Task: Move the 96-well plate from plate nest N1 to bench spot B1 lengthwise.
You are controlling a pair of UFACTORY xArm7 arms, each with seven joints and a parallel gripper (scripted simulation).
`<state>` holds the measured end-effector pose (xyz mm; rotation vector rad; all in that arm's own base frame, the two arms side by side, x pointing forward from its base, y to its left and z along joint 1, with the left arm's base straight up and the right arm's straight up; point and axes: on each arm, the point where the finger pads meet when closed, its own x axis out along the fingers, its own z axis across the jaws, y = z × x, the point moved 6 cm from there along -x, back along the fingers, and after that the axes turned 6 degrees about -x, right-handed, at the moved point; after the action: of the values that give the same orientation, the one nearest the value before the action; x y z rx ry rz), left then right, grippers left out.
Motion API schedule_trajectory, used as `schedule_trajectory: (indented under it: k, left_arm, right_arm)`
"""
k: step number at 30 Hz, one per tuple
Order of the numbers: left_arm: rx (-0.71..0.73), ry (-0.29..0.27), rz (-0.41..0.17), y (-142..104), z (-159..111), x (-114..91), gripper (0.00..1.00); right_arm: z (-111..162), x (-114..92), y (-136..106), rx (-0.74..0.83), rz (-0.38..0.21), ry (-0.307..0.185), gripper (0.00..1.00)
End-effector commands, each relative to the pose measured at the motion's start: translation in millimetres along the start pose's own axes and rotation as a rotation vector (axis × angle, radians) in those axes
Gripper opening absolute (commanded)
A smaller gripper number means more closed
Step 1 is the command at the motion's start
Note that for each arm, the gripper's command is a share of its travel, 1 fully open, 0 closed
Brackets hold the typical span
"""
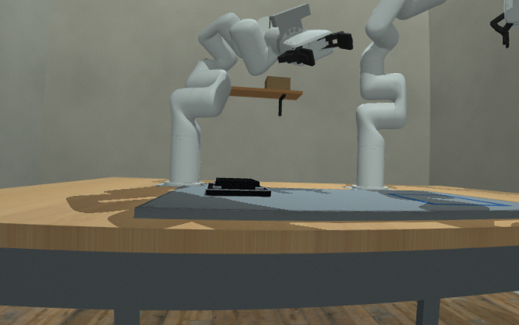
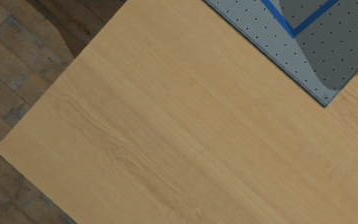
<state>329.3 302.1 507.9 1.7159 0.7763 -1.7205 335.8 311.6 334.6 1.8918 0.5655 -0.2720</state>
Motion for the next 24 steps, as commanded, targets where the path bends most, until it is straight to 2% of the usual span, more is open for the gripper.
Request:
schedule_trajectory:
  k: [1,11,13,24]
  left_arm:
    - [-0.083,0.003,0.001,-37,-4,-1,1.00]
    - [-0.264,0.003,0.001,-118,2,-1,1.00]
    - [-0.264,0.003,0.001,-118,2,-1,1.00]
    - [-0.420,0.003,0.001,-186,18,-1,1.00]
  right_arm:
    - [-1,0,1,0.001,0.002,0.002,1.00]
    - [-1,0,1,0.001,0.002,0.002,1.00]
    - [-1,0,1,0.001,0.002,0.002,1.00]
    - [-1,0,1,0.001,0.002,0.002,1.00]
